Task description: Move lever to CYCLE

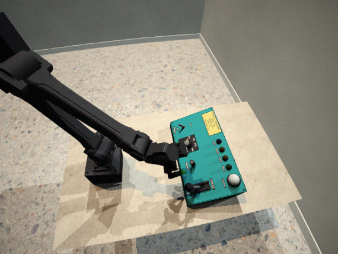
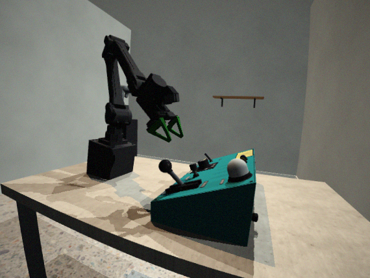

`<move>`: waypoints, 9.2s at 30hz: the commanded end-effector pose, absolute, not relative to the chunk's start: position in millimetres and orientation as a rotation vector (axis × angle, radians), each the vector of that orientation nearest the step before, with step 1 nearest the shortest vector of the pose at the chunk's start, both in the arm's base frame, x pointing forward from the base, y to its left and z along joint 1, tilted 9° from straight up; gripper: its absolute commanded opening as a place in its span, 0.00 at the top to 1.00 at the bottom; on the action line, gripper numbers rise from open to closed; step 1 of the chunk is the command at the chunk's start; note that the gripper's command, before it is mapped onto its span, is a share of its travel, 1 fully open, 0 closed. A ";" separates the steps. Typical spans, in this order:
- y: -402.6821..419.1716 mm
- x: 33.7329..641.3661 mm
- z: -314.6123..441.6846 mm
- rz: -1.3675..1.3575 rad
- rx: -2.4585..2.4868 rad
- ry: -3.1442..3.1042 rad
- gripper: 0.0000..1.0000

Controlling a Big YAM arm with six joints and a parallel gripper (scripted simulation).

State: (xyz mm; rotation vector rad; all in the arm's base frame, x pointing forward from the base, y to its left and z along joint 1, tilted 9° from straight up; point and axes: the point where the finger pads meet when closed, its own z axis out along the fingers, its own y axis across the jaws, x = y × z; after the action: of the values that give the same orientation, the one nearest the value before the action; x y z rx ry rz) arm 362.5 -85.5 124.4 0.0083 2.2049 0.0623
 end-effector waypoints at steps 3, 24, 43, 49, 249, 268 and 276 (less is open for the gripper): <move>-133.4 372.3 153.6 -0.026 -0.070 2.140 0.00; -128.1 367.6 144.6 -0.009 -0.082 2.152 0.00; -128.1 367.6 144.6 -0.009 -0.082 2.152 0.00; -128.1 367.6 144.6 -0.009 -0.082 2.152 0.00; -181.7 362.9 117.2 -0.002 -0.061 2.594 0.30; -181.8 386.5 77.2 -0.003 -0.060 2.592 0.30; -181.0 393.9 61.2 -0.001 -0.060 2.594 0.30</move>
State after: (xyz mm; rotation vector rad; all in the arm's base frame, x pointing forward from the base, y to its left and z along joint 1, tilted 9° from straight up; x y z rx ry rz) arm 387.6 -184.3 67.3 -0.0682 2.5990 -0.0062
